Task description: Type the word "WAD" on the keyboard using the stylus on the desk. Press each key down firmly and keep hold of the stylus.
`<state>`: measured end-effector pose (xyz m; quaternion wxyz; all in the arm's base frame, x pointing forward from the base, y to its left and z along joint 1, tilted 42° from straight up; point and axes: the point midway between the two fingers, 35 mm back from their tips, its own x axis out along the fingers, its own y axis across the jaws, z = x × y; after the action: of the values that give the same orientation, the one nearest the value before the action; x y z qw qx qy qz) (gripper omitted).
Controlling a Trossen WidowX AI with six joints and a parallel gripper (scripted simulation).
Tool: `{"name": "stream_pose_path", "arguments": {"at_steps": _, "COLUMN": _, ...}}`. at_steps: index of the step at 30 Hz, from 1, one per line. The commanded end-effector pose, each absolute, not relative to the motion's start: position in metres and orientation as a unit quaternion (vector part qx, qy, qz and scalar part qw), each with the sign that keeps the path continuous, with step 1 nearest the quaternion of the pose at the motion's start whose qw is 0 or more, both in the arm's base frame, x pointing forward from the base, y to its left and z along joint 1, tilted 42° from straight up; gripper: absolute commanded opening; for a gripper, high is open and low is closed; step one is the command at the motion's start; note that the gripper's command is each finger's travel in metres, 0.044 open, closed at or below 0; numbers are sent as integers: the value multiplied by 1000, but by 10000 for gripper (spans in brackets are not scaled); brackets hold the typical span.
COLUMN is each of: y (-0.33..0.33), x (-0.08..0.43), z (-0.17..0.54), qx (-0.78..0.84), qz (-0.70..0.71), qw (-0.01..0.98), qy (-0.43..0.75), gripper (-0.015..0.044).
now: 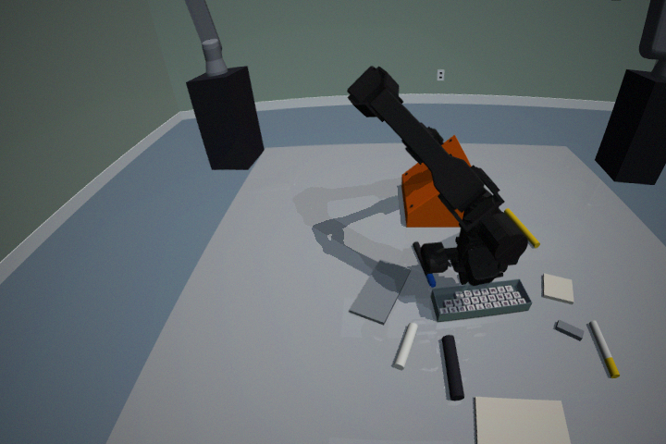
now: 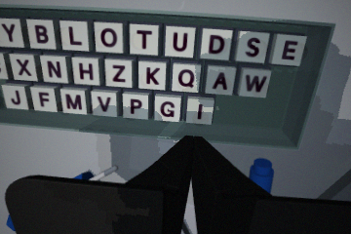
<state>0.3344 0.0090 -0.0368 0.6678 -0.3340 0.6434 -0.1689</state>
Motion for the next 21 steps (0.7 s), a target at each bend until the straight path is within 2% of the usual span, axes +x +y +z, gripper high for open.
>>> {"name": "stream_pose_path", "arguments": {"at_steps": 1, "y": 8, "x": 330, "z": -39, "qx": -331, "qz": -171, "qw": 667, "qy": 645, "gripper": 0}}
{"name": "stream_pose_path", "arguments": {"at_steps": 6, "y": 10, "x": 330, "z": -40, "qx": -331, "qz": -171, "qw": 667, "qy": 645, "gripper": 0}}
{"name": "stream_pose_path", "arguments": {"at_steps": 12, "y": 63, "x": 315, "z": -89, "qx": -329, "qz": -170, "qw": 668, "qy": 646, "gripper": 0}}
{"name": "stream_pose_path", "arguments": {"at_steps": 21, "y": 65, "x": 315, "z": -90, "qx": -329, "qz": -170, "qw": 668, "qy": 646, "gripper": 0}}
